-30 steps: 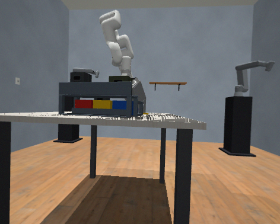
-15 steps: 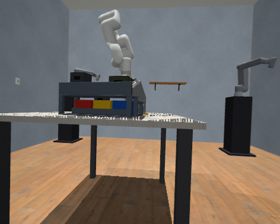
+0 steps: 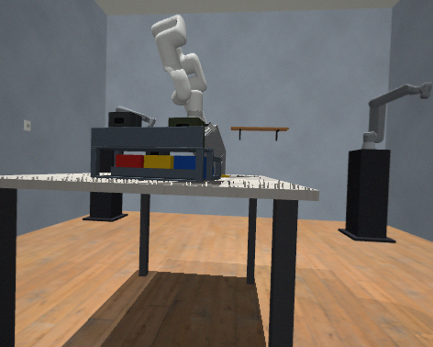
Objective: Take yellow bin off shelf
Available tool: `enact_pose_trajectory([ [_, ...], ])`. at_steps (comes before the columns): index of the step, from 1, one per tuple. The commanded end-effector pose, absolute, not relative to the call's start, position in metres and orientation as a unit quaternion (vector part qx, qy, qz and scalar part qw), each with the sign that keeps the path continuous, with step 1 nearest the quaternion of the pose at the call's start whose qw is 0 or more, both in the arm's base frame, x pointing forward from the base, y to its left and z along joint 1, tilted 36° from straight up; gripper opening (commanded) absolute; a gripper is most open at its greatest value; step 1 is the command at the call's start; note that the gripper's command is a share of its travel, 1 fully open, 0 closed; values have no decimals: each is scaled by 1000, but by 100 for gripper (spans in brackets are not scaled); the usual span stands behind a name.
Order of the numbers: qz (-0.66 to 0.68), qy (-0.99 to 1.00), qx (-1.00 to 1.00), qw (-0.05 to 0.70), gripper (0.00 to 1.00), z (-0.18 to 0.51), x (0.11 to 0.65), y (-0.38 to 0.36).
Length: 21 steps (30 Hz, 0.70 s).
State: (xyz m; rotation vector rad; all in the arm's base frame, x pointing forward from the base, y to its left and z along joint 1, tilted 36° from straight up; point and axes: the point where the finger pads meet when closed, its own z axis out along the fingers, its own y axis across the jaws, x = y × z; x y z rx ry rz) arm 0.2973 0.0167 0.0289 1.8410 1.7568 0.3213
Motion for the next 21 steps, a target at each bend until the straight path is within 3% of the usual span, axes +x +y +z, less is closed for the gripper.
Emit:
enact_pose_trajectory([
  [1, 121, 657, 688, 284, 100, 29, 297, 17],
  [21, 121, 657, 688, 284, 100, 38, 316, 17],
])
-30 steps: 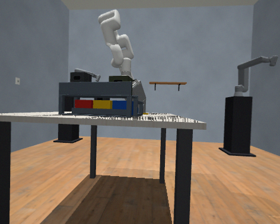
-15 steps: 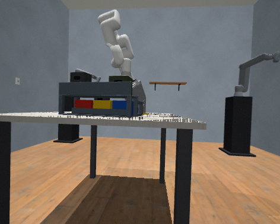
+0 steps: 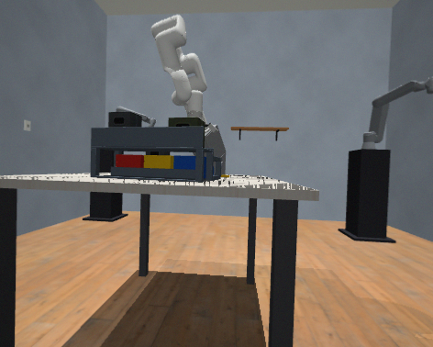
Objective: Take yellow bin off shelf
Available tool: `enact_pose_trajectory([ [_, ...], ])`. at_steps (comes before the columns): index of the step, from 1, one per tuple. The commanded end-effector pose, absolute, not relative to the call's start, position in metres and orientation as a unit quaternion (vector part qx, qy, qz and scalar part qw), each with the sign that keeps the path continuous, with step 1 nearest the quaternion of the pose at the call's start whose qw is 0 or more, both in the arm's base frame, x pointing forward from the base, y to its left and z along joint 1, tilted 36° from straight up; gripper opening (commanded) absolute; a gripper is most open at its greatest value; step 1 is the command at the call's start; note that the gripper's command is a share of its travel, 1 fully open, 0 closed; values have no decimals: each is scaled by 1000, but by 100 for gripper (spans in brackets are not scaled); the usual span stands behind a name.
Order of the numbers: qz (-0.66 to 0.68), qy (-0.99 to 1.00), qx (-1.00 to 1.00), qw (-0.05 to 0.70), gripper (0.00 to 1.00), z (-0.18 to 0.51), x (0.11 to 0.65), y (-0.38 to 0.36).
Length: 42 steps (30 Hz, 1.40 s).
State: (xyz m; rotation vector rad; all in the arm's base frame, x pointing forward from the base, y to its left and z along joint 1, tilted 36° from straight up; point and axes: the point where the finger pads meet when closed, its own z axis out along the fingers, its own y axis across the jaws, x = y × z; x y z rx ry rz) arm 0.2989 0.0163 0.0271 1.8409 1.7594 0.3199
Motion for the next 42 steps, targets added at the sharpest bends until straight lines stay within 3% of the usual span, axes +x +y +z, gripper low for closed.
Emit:
enact_pose_trajectory([
  [1, 121, 657, 688, 284, 100, 43, 324, 17],
  [15, 120, 657, 688, 284, 100, 54, 341, 17],
  [20, 121, 657, 688, 284, 100, 81, 382, 19],
  [32, 121, 657, 688, 284, 100, 81, 382, 19],
  [37, 121, 657, 688, 285, 100, 108, 424, 20],
  [42, 121, 657, 688, 285, 100, 108, 424, 20],
])
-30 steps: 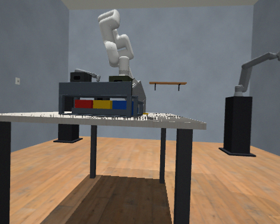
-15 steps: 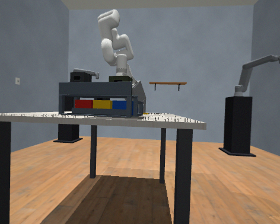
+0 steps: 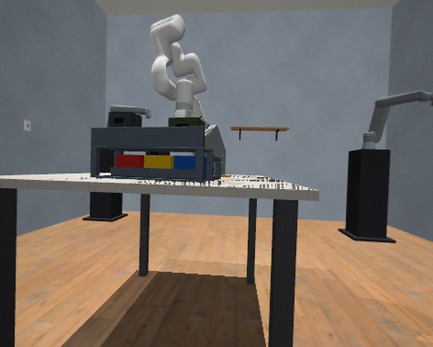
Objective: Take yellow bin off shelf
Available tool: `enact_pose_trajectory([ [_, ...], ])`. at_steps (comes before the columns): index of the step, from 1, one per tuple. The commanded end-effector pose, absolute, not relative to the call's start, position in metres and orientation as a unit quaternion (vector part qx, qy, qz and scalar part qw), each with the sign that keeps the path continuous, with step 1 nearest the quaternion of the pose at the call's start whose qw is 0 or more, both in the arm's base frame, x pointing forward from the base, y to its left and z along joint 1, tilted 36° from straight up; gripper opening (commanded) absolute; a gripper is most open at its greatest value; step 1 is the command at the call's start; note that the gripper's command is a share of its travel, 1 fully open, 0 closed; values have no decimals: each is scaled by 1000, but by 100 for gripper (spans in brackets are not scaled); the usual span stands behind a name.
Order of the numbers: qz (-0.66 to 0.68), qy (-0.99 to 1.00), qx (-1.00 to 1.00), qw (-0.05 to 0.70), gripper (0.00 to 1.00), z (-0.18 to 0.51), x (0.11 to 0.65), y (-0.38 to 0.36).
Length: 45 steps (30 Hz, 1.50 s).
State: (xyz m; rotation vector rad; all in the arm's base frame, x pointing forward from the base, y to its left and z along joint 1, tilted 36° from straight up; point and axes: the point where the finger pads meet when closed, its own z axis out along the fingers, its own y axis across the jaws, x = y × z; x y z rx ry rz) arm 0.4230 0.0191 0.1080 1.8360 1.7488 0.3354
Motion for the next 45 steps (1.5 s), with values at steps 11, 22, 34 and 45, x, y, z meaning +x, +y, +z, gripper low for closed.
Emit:
enact_pose_trajectory([
  [11, 121, 657, 688, 285, 100, 131, 461, 21],
  [22, 121, 657, 688, 285, 100, 137, 470, 21],
  [34, 121, 657, 688, 285, 100, 160, 505, 22],
  [45, 121, 657, 688, 285, 100, 156, 498, 22],
])
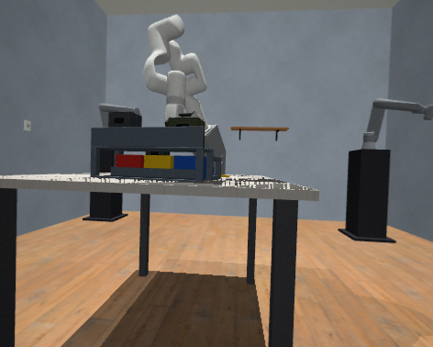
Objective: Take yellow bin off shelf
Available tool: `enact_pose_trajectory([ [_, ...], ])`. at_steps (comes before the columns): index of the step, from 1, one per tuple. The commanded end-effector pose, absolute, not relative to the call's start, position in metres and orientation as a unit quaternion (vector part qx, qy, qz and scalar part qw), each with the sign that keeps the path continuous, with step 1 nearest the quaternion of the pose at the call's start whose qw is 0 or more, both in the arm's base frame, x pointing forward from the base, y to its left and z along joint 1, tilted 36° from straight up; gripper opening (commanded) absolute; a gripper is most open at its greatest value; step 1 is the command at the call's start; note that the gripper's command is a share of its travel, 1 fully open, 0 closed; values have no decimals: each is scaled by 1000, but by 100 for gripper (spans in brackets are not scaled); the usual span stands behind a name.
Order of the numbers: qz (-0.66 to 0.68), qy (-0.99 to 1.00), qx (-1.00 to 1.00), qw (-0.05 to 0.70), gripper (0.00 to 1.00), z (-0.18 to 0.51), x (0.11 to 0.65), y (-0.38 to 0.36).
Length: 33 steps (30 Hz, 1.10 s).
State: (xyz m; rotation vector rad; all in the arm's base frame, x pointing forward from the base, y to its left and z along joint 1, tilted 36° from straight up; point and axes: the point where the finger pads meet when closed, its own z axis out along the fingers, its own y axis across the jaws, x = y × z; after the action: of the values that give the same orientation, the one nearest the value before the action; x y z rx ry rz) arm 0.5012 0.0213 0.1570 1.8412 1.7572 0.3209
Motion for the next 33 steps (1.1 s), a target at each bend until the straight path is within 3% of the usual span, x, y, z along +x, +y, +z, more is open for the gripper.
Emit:
enact_pose_trajectory([
  [1, 121, 657, 688, 285, 100, 155, 497, 22],
  [33, 121, 657, 688, 285, 100, 151, 491, 21],
])
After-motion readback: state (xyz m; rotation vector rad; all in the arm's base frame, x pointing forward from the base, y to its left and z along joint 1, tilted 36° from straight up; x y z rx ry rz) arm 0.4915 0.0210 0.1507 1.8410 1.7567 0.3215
